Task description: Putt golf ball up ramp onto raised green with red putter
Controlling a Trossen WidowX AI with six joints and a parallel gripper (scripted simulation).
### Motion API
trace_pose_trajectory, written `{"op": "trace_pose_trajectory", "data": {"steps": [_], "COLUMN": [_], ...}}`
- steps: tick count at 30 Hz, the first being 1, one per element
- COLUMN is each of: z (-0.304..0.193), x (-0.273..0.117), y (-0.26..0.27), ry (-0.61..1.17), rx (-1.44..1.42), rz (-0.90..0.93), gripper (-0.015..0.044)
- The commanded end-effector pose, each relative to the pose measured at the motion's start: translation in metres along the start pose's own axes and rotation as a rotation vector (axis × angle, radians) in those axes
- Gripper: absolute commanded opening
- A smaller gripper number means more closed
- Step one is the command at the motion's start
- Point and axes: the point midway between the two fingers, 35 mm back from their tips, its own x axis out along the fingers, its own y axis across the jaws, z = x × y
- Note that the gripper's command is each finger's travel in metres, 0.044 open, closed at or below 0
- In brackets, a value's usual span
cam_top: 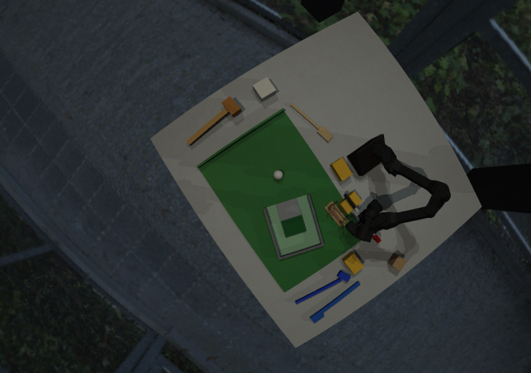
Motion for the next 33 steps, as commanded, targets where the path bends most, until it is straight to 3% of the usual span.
{"op": "trace_pose_trajectory", "data": {"steps": [1, 12, 22, 33], "z": [0.000, 0.000, 0.000, 0.006], "x": [0.000, 0.000, -0.004, -0.052], "y": [0.000, 0.000, -0.001, -0.006], "ry": [0.000, 0.000, 0.003, 0.019], "rx": [-0.001, -0.001, -0.002, -0.003], "rz": [-0.001, -0.001, 0.000, 0.004], "gripper": [0.0335, 0.0046, 0.0000, 0.0000]}}
